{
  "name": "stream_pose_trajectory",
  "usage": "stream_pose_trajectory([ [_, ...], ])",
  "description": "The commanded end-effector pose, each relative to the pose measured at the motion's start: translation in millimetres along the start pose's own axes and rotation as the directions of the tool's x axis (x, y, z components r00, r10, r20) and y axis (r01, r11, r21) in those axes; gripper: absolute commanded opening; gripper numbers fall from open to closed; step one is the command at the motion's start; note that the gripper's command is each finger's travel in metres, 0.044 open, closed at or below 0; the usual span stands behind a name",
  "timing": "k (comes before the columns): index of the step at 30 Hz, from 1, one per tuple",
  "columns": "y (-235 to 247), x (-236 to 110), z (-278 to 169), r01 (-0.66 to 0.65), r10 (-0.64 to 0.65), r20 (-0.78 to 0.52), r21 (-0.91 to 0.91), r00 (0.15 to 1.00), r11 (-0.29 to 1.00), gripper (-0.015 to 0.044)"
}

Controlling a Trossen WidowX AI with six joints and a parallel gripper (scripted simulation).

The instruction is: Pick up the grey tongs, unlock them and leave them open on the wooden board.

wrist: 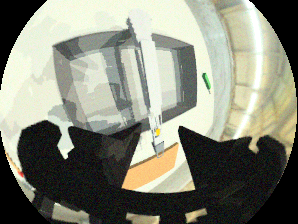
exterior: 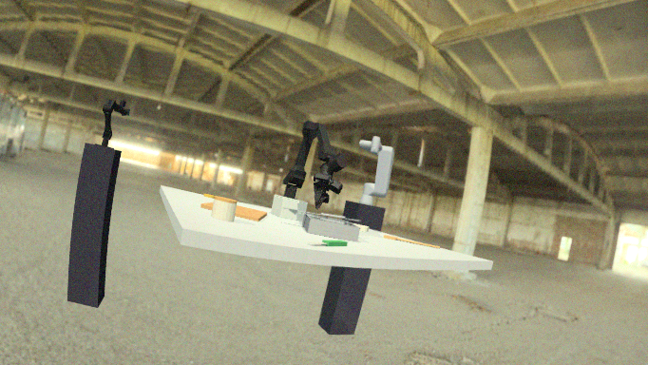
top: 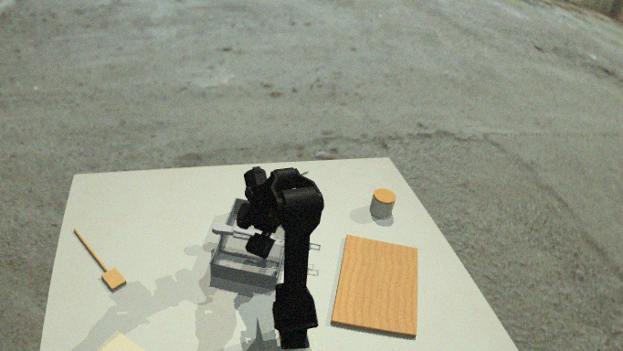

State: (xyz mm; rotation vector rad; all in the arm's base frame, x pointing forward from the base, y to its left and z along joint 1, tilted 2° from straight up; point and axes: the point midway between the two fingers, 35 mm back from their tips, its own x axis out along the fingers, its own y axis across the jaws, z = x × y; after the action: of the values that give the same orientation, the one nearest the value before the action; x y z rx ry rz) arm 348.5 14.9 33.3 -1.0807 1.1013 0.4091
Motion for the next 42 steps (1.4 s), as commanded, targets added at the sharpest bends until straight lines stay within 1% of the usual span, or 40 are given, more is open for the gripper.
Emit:
stream_pose_trajectory([
  [1,5.4,-1.3,-0.3,-0.008,0.008,0.0,0.002,1.0,1.0,0.026],
  [8,5.0,2.6,0.1,-0.008,0.008,0.0,0.002,1.0,1.0,0.026],
  [42,3.9,58.1,1.2,-0.006,0.006,0.0,0.002,1.0,1.0,0.026],
])
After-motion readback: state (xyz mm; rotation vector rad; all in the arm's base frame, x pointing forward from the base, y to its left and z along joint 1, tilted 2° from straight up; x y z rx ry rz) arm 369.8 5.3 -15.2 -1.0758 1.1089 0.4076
